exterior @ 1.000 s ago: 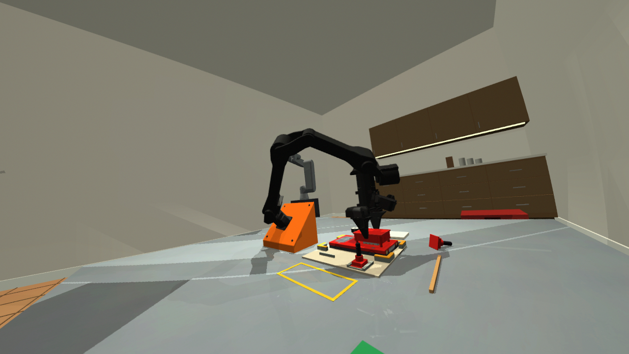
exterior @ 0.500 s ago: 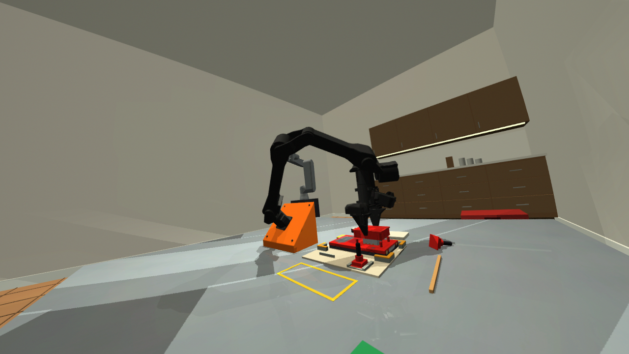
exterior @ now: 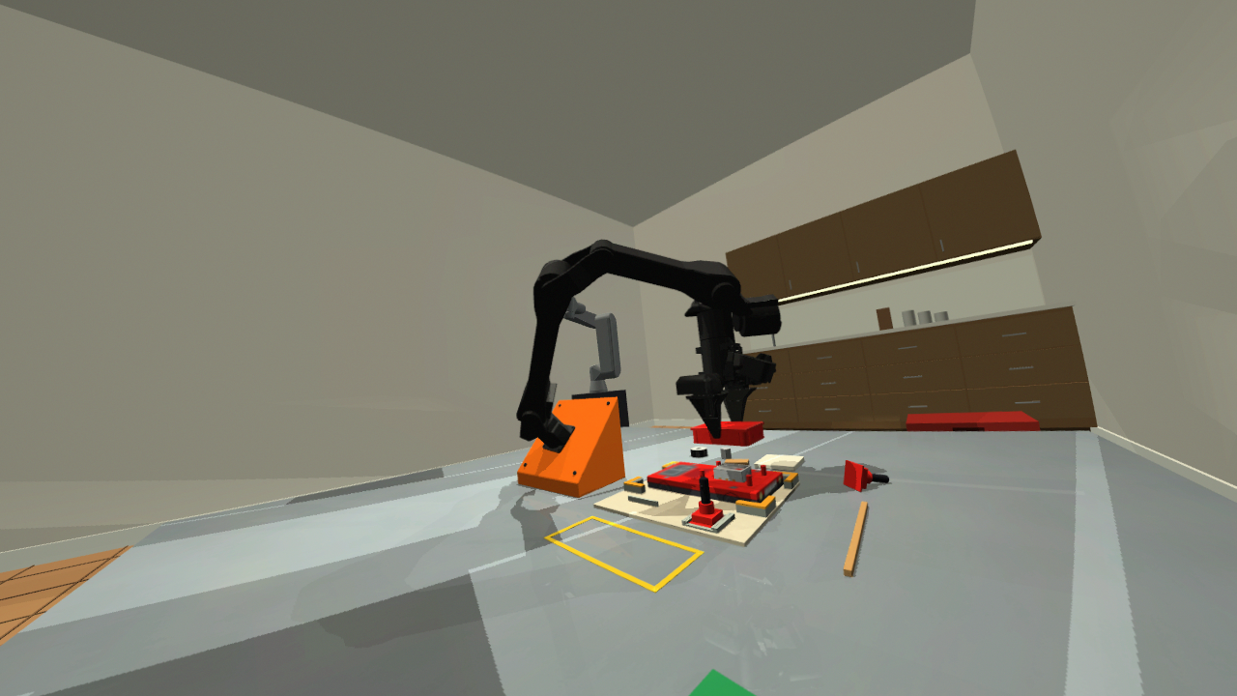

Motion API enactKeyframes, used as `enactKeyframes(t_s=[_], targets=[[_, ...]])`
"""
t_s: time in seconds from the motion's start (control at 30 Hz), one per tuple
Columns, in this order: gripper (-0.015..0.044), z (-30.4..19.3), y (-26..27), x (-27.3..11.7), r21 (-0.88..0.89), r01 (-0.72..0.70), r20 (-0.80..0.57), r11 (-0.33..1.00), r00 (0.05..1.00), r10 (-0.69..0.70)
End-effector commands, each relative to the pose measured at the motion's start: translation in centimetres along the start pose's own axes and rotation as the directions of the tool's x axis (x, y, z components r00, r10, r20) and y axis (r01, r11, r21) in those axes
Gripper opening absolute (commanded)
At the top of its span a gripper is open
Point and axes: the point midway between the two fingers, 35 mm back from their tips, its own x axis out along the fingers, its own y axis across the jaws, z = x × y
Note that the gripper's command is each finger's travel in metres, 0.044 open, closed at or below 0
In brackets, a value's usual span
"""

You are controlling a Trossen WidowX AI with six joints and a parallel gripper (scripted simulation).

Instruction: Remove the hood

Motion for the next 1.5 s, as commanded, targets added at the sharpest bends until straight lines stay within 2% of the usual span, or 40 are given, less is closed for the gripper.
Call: enactKeyframes(t_s=[0.0,0.03,0.73,1.47], targets=[[0.0,0.0,0.0,-1.3,0.006,-0.008,0.004,1.0,1.0,0.008],[0.0,0.0,0.0,-0.4,0.0,-0.002,0.004,1.0,1.0,0.002],[0.0,0.1,-11.6,-1.3,-0.002,-0.015,0.003,1.0,1.0,0.016],[0.0,-4.0,-22.6,-1.2,0.002,0.002,0.001,1.0,1.0,-0.002]])
